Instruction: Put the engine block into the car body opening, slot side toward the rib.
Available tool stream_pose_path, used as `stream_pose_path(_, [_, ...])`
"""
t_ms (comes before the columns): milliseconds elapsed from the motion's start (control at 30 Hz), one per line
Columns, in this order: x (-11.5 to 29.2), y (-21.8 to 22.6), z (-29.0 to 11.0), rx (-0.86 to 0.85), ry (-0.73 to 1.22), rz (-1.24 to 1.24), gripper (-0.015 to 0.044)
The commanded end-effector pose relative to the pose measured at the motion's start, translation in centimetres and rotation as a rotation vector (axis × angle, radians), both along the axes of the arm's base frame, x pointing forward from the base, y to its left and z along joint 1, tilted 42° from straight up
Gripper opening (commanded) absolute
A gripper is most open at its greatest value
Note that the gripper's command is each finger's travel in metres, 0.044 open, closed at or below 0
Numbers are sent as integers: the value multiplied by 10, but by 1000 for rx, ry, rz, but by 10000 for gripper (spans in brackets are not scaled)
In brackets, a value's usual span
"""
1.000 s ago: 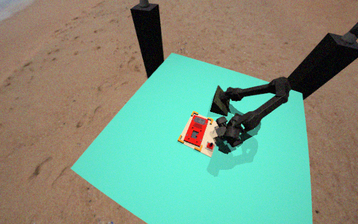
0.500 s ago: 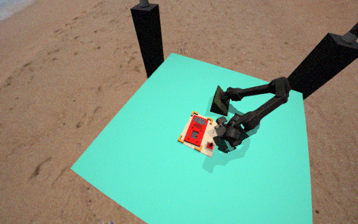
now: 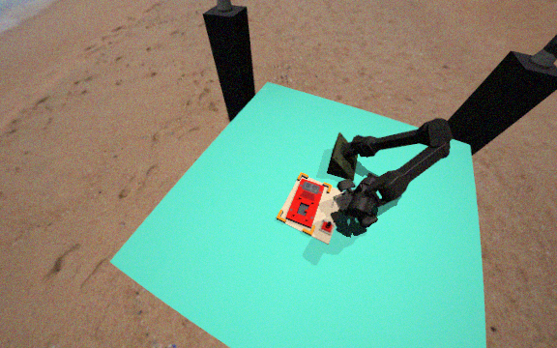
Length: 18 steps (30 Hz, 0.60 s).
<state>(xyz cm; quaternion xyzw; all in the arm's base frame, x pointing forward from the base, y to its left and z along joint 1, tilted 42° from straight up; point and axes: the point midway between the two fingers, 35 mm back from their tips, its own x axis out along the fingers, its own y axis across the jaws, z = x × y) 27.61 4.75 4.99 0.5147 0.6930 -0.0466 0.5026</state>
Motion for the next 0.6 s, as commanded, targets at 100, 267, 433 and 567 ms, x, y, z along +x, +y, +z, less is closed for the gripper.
stream_pose_path(100, [3, -17, 17, -12, -7, 3, 0])
stream_pose_path(267, [3, -28, 28, -13, -6, 3, 0])
stream_pose_path(433, [2, -39, 40, -13, -5, 4, 0])
stream_pose_path(567, [0, -47, 50, -12, -5, 4, 0])
